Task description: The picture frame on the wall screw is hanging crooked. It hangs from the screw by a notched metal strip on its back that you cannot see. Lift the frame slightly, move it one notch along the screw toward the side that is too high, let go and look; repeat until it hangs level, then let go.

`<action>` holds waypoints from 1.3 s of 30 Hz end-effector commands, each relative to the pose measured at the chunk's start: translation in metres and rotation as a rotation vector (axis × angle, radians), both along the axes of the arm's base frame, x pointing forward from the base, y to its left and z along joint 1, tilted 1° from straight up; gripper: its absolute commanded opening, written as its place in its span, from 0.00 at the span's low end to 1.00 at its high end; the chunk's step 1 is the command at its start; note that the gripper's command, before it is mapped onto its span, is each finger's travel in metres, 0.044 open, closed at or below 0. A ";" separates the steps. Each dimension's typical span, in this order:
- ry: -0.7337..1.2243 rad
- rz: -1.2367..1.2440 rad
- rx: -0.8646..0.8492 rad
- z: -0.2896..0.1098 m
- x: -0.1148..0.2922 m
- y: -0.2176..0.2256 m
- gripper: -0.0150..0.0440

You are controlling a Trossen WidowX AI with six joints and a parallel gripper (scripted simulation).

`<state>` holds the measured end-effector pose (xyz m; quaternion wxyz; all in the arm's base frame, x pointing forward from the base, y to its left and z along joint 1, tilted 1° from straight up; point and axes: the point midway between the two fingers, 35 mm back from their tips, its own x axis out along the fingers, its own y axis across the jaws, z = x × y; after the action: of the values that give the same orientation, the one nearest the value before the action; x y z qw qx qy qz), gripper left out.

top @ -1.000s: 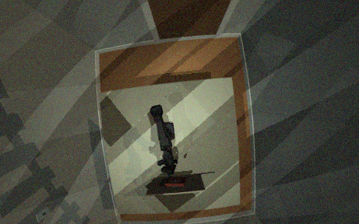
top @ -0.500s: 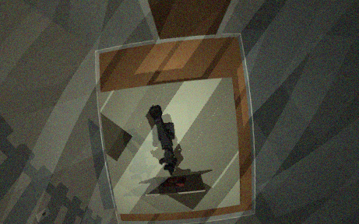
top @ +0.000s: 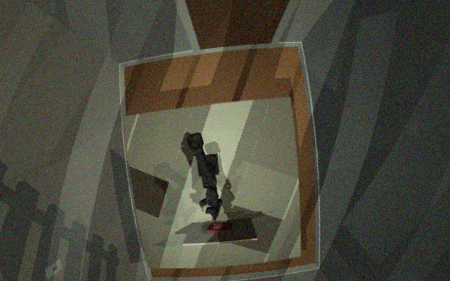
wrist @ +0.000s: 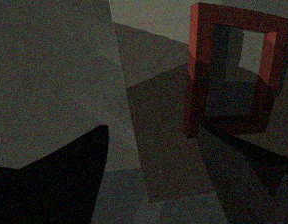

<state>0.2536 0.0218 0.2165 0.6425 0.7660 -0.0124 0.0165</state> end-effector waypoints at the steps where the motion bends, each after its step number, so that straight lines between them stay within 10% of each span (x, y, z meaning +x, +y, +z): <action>1: 0.009 -0.001 -0.006 -0.005 0.013 0.001 0.69; 39: 0.004 -0.001 -0.007 -0.060 0.087 0.001 0.69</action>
<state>0.3352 0.0214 0.1563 0.6440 0.7648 -0.0133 0.0126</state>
